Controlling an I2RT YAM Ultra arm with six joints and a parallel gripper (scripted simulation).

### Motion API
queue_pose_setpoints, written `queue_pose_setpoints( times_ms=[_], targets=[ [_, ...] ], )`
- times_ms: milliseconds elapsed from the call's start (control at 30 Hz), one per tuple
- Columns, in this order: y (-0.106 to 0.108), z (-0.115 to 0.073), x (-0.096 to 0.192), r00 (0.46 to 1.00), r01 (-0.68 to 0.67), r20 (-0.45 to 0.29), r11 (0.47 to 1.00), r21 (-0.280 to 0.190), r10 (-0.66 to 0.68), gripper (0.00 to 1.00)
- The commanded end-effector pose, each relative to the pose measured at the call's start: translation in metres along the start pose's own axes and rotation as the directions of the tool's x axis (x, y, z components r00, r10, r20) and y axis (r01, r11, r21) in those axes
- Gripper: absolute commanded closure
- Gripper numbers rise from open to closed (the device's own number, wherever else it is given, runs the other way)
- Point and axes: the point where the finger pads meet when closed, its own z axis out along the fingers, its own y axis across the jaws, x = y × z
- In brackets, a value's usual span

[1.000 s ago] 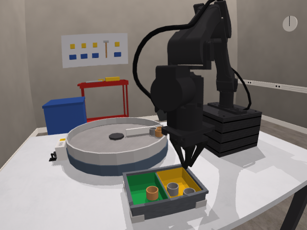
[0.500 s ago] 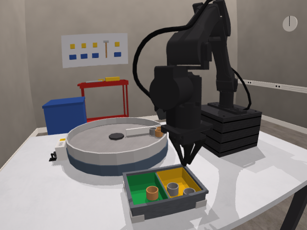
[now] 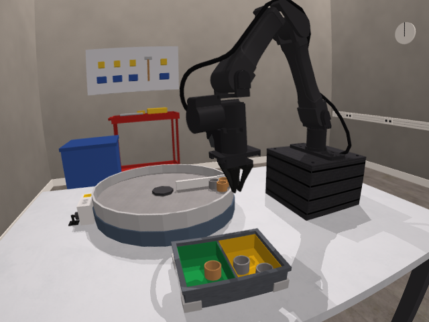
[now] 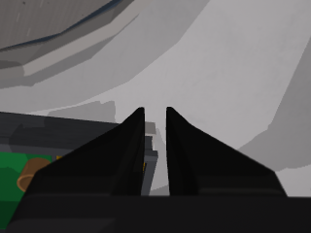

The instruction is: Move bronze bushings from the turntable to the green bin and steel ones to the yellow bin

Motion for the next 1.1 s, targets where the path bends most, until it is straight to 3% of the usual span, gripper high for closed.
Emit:
queue_pose_setpoints(
  times_ms=[0,167,200,367,1067],
  targets=[
    [-0.003,-0.009,-0.066,0.996,0.089,-0.012,0.992,-0.085,-0.09,0.88],
    [-0.018,-0.007,-0.126,0.996,0.089,-0.008,0.992,-0.085,-0.09,0.88],
    [-0.011,-0.012,-0.137,0.996,0.089,0.002,0.99,-0.107,-0.089,0.88],
    [-0.012,-0.013,-0.153,0.996,0.089,0.006,0.99,-0.112,-0.089,0.88],
    [-0.016,-0.012,-0.152,0.995,0.099,0.005,0.99,-0.095,-0.099,0.88]
  ],
)
